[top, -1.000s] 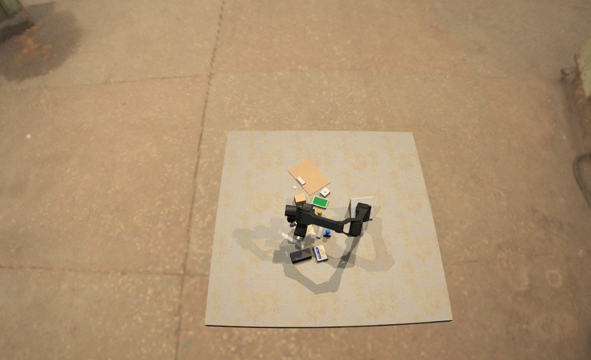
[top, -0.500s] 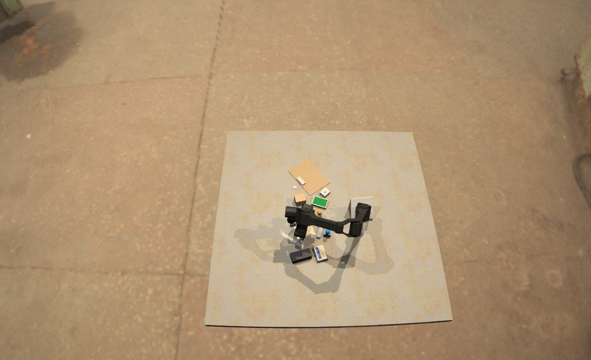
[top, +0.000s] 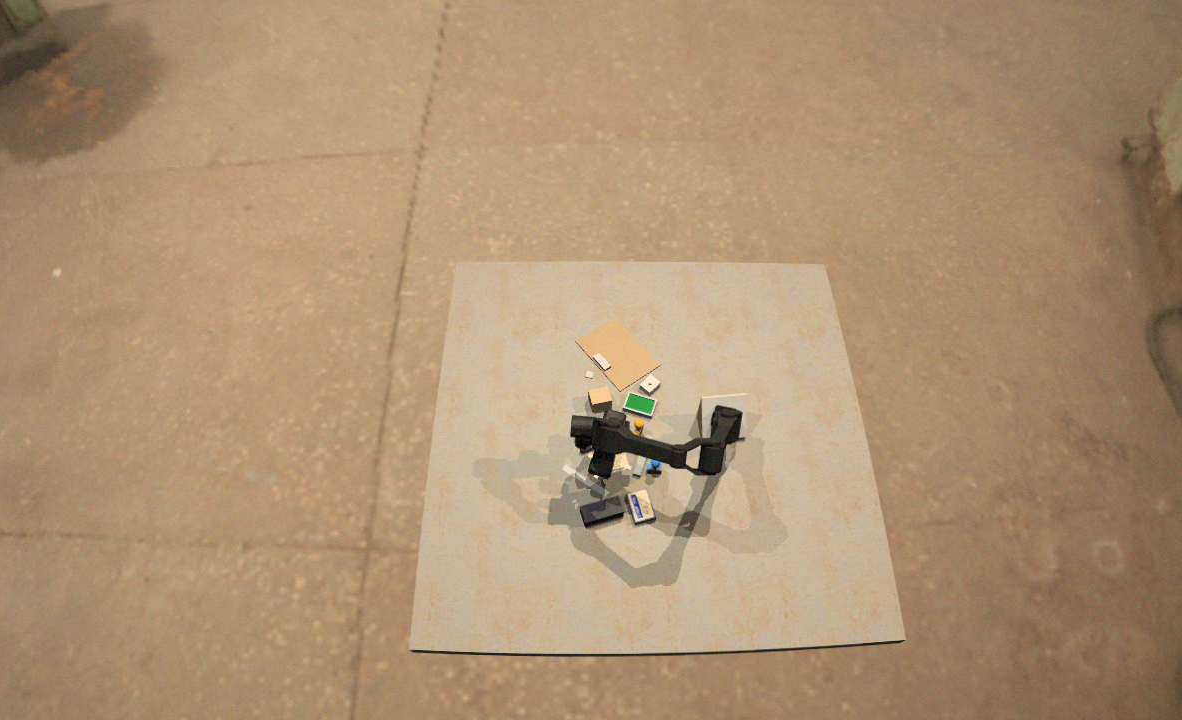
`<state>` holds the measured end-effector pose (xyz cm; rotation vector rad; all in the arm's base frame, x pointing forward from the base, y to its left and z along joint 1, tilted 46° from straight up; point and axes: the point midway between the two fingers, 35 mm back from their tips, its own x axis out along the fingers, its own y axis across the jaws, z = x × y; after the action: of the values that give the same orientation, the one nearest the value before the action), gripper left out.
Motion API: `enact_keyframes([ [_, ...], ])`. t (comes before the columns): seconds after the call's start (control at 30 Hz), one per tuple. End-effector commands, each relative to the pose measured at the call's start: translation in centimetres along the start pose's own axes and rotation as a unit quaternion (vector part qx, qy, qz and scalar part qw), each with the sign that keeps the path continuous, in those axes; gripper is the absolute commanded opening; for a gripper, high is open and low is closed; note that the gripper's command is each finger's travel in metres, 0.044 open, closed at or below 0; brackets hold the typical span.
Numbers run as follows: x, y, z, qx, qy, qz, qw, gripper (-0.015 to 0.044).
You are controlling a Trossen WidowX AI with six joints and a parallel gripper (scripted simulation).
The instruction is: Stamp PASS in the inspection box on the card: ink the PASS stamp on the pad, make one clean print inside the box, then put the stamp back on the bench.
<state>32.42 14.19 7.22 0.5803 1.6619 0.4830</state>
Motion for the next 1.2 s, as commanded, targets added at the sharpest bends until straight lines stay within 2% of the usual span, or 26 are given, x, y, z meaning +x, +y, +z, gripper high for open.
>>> enact_keyframes([
  [0.0,0.3,0.1,-0.1,0.002,0.000,0.003,1.000,0.0000],
  [1.17,1.4,0.2,-0.3,0.002,0.000,0.003,1.000,0.0000],
])
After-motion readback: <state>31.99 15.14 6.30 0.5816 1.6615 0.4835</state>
